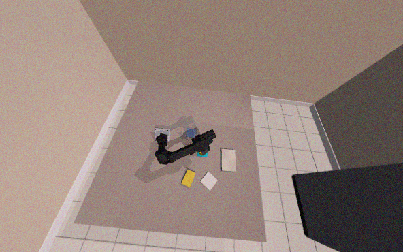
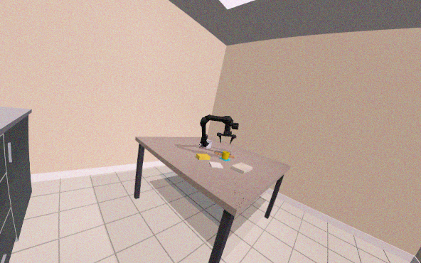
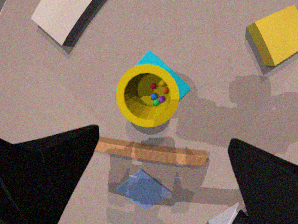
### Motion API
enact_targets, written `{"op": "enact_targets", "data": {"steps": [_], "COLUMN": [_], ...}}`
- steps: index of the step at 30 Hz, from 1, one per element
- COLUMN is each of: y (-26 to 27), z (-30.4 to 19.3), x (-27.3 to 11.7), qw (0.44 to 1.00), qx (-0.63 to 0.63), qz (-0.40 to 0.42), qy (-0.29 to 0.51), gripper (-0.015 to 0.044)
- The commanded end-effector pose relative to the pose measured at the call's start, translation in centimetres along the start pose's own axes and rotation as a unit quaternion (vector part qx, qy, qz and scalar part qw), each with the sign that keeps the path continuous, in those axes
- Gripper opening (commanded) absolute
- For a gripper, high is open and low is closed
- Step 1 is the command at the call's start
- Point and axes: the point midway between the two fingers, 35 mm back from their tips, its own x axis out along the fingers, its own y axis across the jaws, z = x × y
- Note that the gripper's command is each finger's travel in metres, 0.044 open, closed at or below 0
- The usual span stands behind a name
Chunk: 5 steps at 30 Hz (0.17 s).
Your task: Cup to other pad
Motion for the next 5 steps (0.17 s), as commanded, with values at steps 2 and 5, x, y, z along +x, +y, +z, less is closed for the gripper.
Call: {"op": "enact_targets", "data": {"steps": [2, 5], "y": [0.0, 0.0], "z": [0.0, 0.0], "x": [0.03, 0.03], "qw": [1.0, 1.0], "qx": [0.0, 0.0], "qz": [0.0, 0.0], "qy": [0.0, 0.0], "gripper": [0.044, 0.044]}}
